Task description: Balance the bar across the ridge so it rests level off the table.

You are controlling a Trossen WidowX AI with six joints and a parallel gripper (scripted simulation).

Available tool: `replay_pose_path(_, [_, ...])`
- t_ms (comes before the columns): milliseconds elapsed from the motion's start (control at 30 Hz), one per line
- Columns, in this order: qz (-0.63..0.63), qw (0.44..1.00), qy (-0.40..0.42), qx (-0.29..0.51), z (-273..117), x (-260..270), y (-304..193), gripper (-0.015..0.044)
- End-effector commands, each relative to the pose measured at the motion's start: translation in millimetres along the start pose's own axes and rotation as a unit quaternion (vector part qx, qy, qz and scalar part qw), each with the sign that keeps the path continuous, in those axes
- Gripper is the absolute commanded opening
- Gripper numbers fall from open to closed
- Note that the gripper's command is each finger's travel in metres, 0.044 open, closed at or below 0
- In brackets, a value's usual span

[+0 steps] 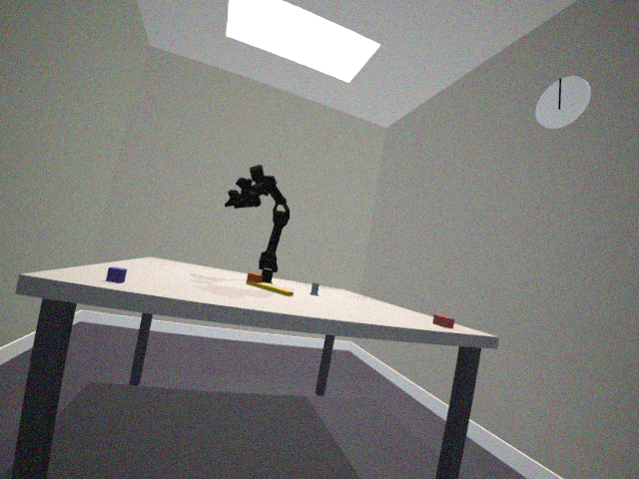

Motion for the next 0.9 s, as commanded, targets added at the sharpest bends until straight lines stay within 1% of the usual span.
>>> replay_pose_path(0, [-0.061,0.997,0.031,0.031,13.3,24.6,-7.1,0.0315])
replay_pose_path(200, [-0.166,0.979,0.081,0.082,32.4,64.9,-24.6,0.0315])
replay_pose_path(433, [-0.296,0.935,0.141,0.135,47.4,109.3,-50.6,0.0315])
replay_pose_path(633, [-0.4,0.878,0.194,0.175,55.2,145.3,-77.2,0.0315])
replay_pose_path(867, [-0.51,0.793,0.256,0.213,59.0,184.0,-112.3,0.0315])
Point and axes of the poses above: the point midway between the two fingers, 35 mm back from their tips, its own z axis out along the fingers, its own x axis across the jaws, y = z × x, the point moved 3 cm from there along -z, back along the fingers, and after that the axes turned 3 degrees about -z, right-handed, at the moved point
